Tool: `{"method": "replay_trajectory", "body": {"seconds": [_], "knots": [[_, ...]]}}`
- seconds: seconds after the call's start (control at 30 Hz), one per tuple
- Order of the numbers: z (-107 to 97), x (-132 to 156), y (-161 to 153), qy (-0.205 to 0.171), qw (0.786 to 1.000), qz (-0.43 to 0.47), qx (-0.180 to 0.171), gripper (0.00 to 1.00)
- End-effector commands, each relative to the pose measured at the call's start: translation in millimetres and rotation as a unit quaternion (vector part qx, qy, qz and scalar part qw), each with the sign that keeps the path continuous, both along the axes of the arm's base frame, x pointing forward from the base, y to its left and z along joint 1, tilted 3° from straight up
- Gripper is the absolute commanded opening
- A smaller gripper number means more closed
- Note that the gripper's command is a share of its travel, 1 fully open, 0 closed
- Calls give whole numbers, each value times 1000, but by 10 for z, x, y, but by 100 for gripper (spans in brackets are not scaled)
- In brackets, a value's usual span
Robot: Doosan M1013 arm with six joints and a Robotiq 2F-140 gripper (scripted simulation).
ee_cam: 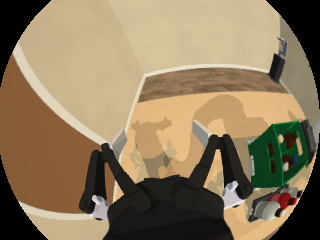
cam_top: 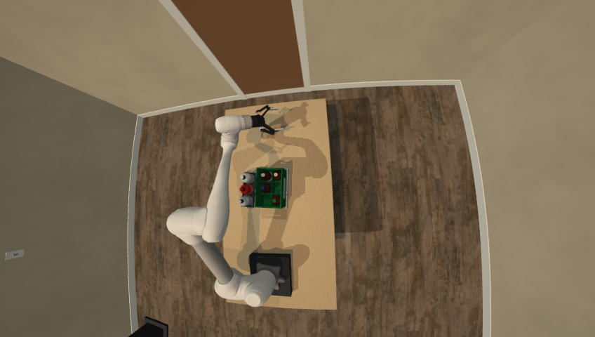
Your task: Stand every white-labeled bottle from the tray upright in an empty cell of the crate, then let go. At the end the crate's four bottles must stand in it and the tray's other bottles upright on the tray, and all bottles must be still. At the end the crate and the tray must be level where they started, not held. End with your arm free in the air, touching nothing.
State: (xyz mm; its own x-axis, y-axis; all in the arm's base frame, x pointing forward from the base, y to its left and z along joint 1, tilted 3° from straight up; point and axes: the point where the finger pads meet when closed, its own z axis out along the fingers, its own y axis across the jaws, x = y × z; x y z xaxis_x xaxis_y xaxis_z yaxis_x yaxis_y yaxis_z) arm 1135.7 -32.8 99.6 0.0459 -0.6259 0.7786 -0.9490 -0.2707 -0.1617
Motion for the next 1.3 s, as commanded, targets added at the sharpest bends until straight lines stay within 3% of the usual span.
{"method": "replay_trajectory", "body": {"seconds": [0.0, 0.7, 0.8, 1.0, 1.1, 1.17, 1.23, 1.27], "knots": [[3, 0, 0, 0, 1000, 0, 0, 100], [43, -54, -21, 10, 1000, 4, 2, 100], [148, -201, -75, 39, 999, 14, 7, 100], [503, -750, -221, 132, 989, 58, 32, 100], [503, -750, -221, 132, 989, 58, 32, 100], [699, -1091, -275, 182, 978, 90, 50, 100], [699, -1091, -275, 182, 978, 90, 50, 100], [805, -1286, -296, 208, 970, 109, 60, 100]]}}
